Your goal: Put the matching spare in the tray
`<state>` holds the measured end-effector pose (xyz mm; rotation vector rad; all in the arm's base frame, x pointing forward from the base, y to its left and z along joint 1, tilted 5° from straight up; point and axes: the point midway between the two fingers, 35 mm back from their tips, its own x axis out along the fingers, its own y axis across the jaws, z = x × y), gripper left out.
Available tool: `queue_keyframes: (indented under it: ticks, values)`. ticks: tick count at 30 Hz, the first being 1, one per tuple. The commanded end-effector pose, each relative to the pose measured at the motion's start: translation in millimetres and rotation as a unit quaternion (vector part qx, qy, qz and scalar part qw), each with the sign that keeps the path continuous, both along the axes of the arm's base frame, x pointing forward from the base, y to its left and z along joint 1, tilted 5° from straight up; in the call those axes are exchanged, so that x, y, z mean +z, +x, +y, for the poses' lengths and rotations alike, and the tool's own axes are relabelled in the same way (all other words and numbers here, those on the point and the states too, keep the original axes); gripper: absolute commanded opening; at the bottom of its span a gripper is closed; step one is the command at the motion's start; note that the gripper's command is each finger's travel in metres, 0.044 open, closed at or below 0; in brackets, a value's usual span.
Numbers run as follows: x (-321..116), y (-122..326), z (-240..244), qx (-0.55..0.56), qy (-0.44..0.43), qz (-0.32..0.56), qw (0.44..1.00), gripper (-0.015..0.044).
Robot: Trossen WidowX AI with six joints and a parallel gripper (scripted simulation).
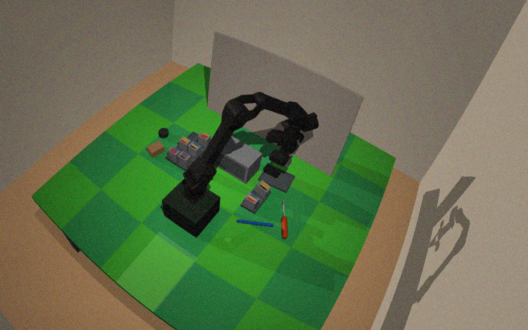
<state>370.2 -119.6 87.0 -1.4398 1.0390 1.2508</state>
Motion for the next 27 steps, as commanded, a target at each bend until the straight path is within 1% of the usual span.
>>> queue_keyframes:
  ticks: [1, 27]
  values:
    - [-6, 0, 1, 0.001, 0.002, 0.002, 1.0, 0.0]
    - [-34, 2, 1, 0.001, 0.002, 0.002, 1.0, 0.0]
